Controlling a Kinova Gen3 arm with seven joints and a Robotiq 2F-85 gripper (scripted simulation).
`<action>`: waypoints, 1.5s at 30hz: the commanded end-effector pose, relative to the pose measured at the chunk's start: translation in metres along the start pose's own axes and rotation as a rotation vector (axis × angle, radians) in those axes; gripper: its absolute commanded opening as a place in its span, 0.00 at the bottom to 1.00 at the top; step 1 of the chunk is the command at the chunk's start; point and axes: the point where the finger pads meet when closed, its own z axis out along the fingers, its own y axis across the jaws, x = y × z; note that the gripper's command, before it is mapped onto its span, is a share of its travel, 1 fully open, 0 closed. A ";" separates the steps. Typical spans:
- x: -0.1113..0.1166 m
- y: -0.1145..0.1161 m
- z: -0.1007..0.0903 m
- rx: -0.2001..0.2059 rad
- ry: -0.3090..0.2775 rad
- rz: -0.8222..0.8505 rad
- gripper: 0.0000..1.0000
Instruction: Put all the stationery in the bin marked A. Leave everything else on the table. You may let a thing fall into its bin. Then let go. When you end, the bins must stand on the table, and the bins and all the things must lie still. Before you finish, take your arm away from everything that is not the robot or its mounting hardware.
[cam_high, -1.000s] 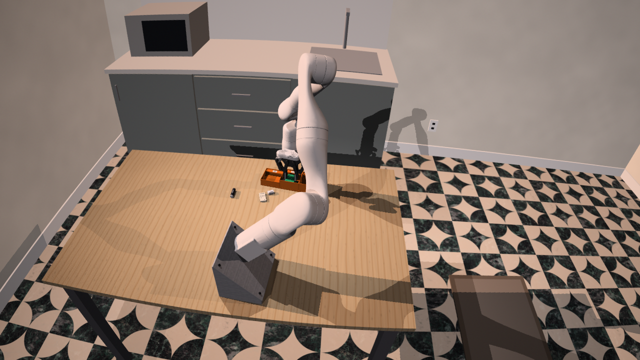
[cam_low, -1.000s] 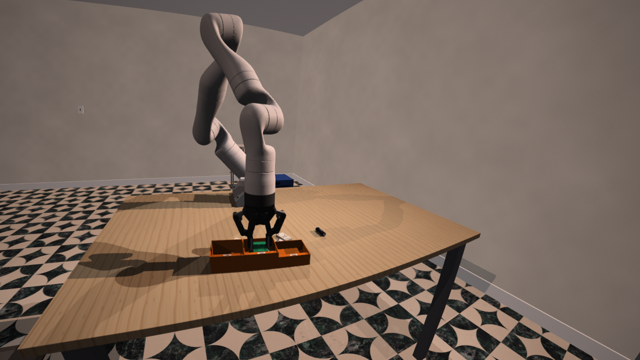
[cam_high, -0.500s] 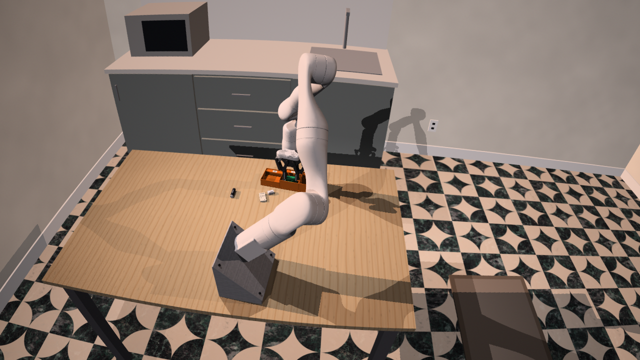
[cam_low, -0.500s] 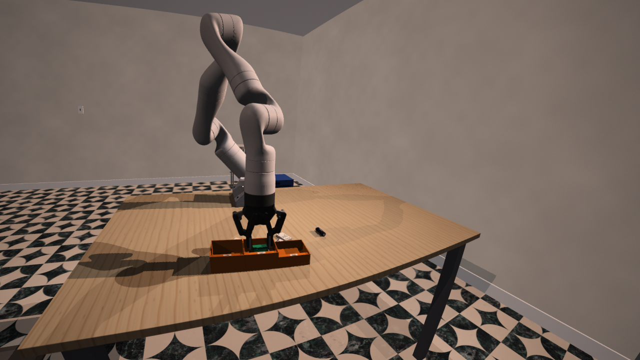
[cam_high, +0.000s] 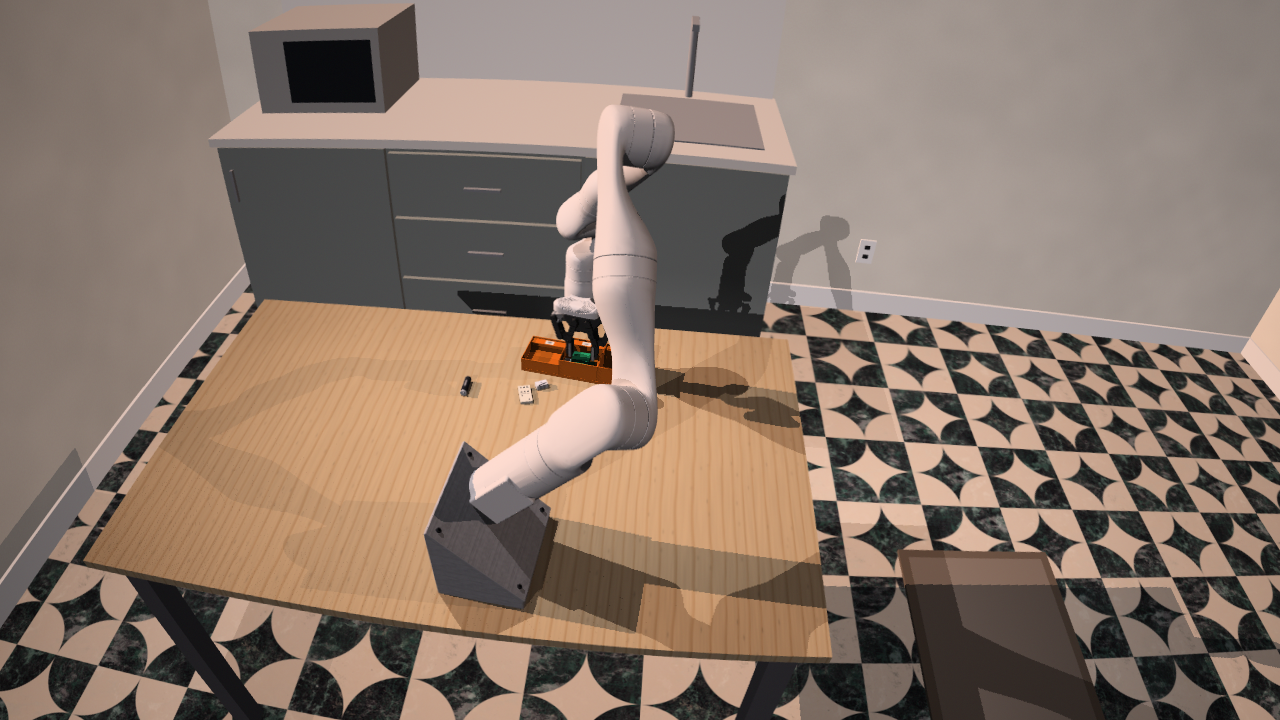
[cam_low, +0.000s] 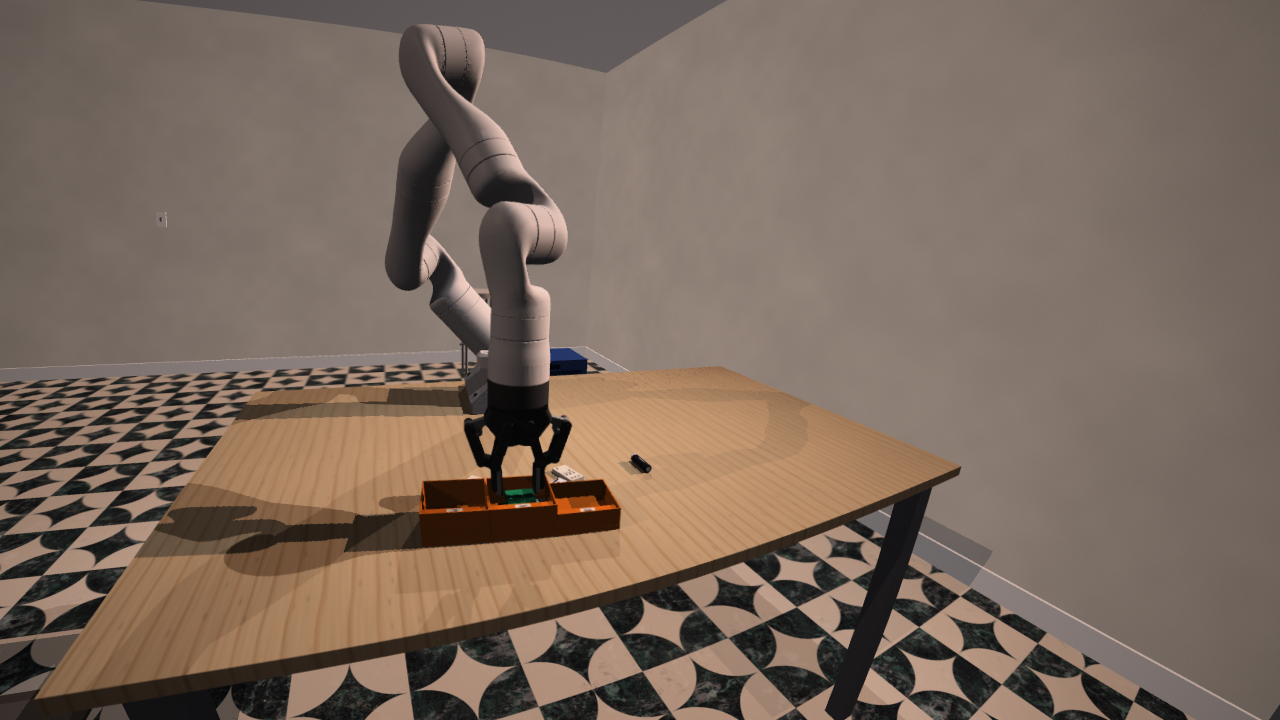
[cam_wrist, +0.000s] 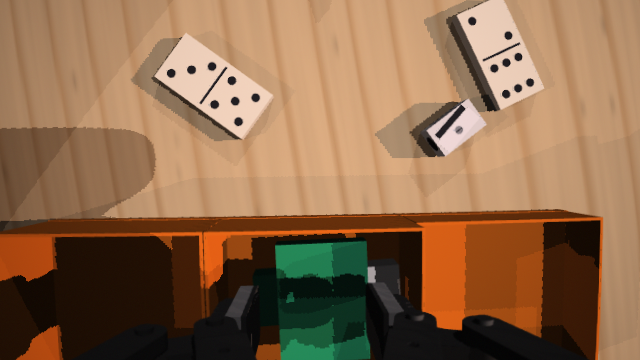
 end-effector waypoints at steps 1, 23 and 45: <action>-0.003 0.000 -0.009 -0.002 -0.007 -0.006 0.46; -0.002 0.002 -0.035 -0.006 -0.006 -0.003 0.46; -0.002 0.000 -0.033 -0.003 -0.006 -0.001 0.46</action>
